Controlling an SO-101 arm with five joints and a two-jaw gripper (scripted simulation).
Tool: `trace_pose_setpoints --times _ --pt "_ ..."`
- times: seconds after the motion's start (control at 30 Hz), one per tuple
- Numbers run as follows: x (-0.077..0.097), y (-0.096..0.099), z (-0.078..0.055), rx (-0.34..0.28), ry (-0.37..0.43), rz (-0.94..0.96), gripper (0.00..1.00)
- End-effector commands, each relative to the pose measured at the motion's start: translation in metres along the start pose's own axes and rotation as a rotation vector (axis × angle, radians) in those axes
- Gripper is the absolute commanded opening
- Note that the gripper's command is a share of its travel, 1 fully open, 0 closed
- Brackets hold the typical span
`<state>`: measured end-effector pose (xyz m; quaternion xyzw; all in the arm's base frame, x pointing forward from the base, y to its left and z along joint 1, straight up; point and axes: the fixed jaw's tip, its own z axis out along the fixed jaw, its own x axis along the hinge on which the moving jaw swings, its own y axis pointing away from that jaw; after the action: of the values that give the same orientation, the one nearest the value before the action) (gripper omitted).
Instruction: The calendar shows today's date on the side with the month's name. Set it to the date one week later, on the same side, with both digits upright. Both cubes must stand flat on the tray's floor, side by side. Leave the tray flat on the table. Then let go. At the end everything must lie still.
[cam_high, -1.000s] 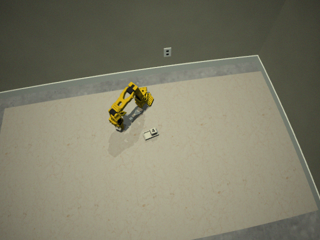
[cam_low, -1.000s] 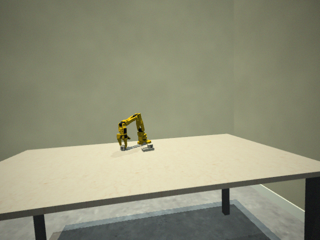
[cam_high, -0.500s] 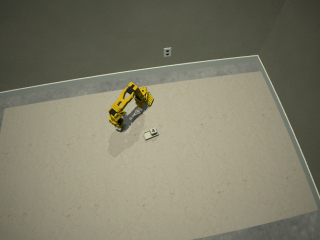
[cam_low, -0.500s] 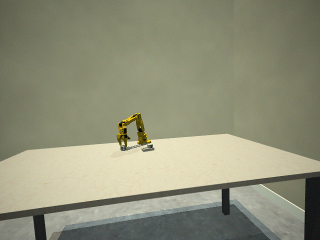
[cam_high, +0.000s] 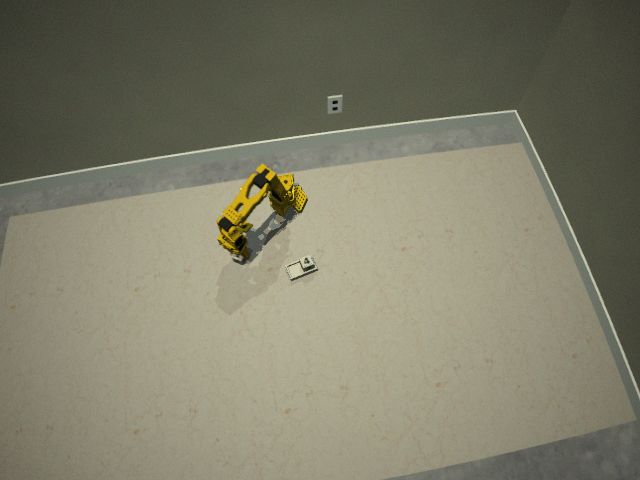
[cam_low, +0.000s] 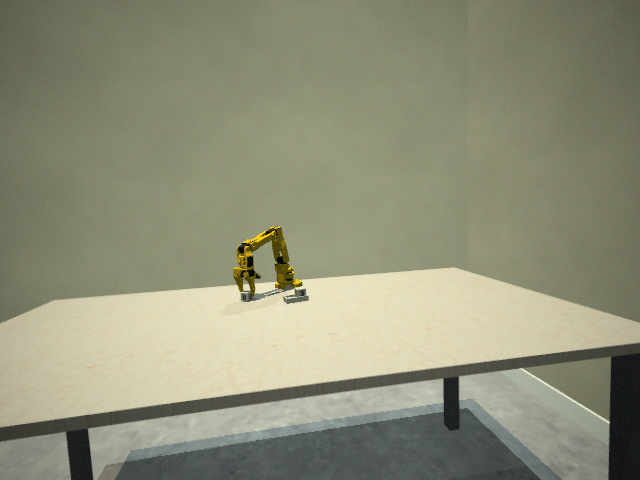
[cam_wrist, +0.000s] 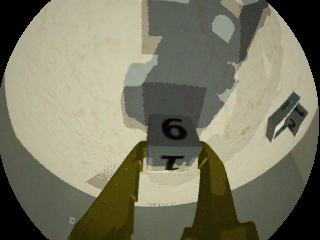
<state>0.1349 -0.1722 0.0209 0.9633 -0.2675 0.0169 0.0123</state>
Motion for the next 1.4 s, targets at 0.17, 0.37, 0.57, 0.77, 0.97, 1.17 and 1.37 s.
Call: trace_pose_setpoints --times 0.17,0.37,0.57,0.77,0.97,1.17,1.37 --pt "0.002 0.002 -0.003 -0.006 0.021 -0.003 0.30" --pt "0.002 0.002 -0.003 -0.006 0.021 -0.003 0.35" --pt "0.002 0.002 -0.003 -0.006 0.021 -0.003 0.36" --pt "0.002 0.002 -0.004 -0.006 0.021 -0.003 0.36" --pt "0.004 0.003 -0.015 -0.006 0.021 -0.003 0.36" --pt "0.005 0.003 -0.032 -0.006 0.021 -0.003 0.36" --pt "0.003 0.003 -0.050 -0.006 0.021 -0.003 0.36"
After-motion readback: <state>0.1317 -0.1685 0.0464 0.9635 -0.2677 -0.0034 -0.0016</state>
